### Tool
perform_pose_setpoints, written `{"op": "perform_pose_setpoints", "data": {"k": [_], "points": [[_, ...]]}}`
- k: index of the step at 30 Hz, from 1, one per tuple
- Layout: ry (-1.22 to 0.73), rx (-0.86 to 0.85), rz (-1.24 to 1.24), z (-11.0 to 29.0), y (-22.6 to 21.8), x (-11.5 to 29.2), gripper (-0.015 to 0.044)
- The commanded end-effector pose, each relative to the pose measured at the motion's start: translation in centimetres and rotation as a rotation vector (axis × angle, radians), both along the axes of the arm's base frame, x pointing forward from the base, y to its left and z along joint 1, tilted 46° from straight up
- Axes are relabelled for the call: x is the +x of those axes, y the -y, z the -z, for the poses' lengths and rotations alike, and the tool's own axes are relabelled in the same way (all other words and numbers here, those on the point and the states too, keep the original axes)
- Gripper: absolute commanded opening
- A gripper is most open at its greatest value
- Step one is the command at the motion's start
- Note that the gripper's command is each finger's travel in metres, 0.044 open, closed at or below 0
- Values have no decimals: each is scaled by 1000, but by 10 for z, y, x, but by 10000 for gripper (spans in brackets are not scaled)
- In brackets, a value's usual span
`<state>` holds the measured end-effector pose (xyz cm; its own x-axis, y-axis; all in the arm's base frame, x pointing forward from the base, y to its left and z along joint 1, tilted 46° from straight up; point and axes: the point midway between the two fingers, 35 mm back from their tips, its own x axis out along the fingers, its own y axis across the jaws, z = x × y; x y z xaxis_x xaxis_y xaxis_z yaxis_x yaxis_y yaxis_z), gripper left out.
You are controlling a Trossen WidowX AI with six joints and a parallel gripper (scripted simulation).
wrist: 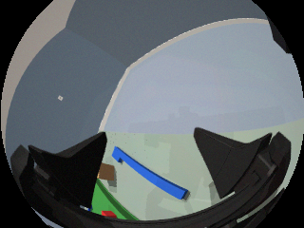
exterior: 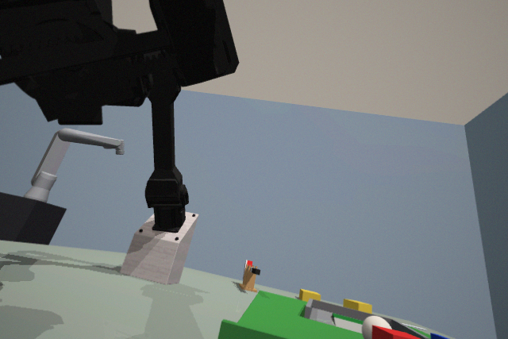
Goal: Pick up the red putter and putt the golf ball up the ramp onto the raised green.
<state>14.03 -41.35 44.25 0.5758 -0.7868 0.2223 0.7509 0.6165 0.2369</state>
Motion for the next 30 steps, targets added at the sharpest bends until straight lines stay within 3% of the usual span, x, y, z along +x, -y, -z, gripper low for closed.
{"op": "perform_pose_setpoints", "data": {"k": [1, 10, 18, 23, 30], "points": [[-65, 55, -54, 31, -2, 43, 440], [-277, 166, -215, 111, -30, 150, 440], [-513, 193, -383, 182, -94, 233, 440], [-645, 199, -461, 220, -129, 263, 440], [-965, 190, -637, 307, -212, 302, 440]]}}
